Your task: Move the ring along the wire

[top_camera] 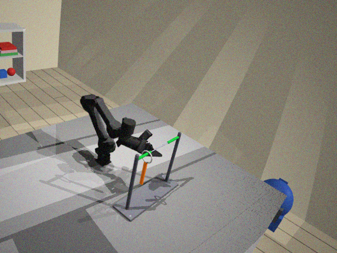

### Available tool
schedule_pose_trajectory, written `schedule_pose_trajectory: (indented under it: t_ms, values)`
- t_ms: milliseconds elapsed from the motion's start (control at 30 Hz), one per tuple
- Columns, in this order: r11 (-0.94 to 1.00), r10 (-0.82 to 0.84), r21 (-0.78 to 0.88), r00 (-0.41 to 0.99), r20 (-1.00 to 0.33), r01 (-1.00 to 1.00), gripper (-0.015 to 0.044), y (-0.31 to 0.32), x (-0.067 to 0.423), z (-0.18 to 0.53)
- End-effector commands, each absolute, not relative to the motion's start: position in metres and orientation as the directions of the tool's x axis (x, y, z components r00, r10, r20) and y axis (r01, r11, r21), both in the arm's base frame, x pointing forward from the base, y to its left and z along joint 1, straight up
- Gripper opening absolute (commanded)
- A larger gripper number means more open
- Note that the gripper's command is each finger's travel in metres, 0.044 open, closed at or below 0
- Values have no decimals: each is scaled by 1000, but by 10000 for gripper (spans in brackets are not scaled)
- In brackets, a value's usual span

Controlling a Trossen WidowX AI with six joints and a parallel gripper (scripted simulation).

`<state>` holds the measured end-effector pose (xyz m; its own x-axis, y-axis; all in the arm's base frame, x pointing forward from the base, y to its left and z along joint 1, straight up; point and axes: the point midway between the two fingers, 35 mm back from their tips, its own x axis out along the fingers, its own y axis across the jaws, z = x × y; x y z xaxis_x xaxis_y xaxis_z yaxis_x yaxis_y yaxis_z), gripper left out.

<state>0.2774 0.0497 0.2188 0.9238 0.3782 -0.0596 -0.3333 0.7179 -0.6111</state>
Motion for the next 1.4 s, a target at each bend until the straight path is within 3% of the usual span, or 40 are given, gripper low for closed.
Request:
schedule_pose_trajectory:
  t_ms: [0, 833, 1067, 1367]
  values:
    - [778, 332, -536, 939, -91, -327, 160, 27, 273, 202]
    - [999, 36, 6, 980, -196, -35, 160, -74, 210, 118]
    - [999, 29, 19, 980, -196, -25, 160, -75, 210, 118]
    - [999, 33, -7, 984, -173, -35, 160, -75, 246, 149]
